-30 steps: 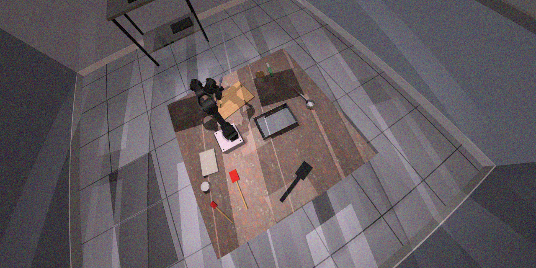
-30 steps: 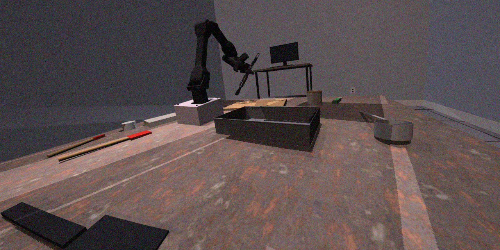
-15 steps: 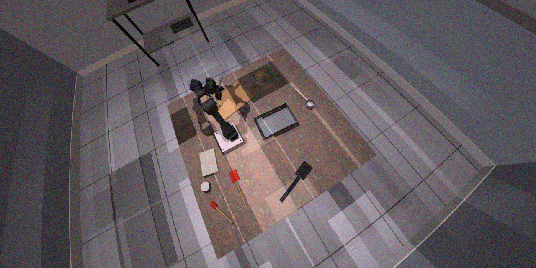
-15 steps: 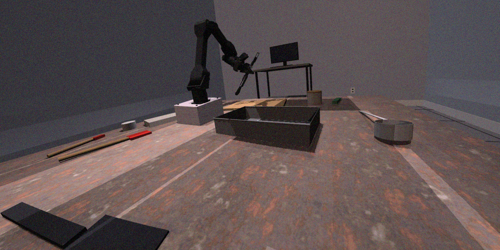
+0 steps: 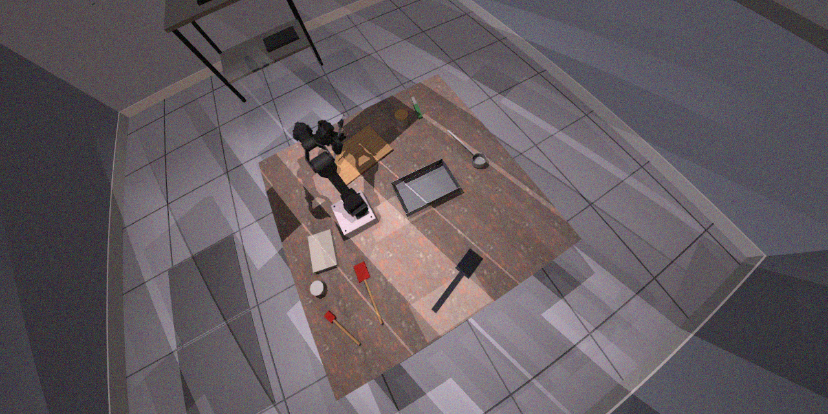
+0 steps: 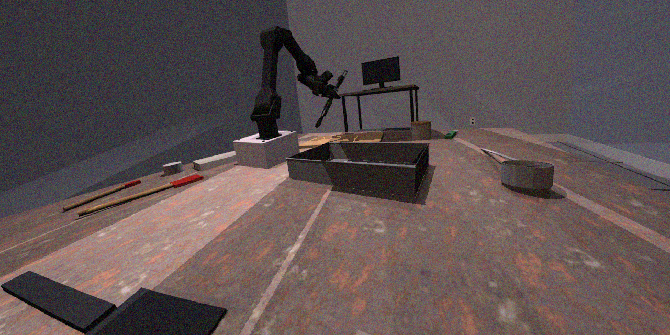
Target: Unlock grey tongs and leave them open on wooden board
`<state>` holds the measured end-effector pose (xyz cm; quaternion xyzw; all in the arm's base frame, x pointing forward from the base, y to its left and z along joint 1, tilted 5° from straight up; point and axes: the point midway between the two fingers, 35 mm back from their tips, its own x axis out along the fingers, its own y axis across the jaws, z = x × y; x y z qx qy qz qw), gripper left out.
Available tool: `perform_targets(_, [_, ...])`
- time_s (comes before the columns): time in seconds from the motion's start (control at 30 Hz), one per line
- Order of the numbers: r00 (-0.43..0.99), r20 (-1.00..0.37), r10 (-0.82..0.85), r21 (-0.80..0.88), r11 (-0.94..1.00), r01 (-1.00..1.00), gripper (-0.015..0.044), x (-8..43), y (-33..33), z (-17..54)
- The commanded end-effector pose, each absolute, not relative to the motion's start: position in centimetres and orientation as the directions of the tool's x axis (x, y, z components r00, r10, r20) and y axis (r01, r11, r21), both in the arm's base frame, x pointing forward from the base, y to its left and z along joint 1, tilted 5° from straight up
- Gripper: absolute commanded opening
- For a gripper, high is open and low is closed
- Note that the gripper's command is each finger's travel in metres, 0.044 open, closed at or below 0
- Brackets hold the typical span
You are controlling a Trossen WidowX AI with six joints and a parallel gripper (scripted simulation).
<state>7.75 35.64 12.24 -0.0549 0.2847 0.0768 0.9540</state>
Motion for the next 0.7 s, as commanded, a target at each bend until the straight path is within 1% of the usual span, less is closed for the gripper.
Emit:
perform_targets(0.0, [0.83, -0.544, 0.122, -0.047, 0.983, -0.175, -0.015, 7.8, 35.7, 12.6])
perform_targets(0.1, [0.816, -0.567, 0.109, -0.056, 0.984, -0.171, -0.015, 8.0, 35.6, 12.3])
perform_targets(0.23, [0.761, -0.645, 0.068, -0.085, 0.983, -0.16, -0.015, 8.6, 35.6, 11.2])
perform_targets(0.47, [0.617, -0.787, -0.004, -0.124, 0.981, -0.152, -0.015, 9.6, 35.4, 9.3])
perform_targets(0.67, [0.468, -0.883, -0.044, -0.133, 0.978, -0.158, -0.015, 10.2, 35.4, 7.9])
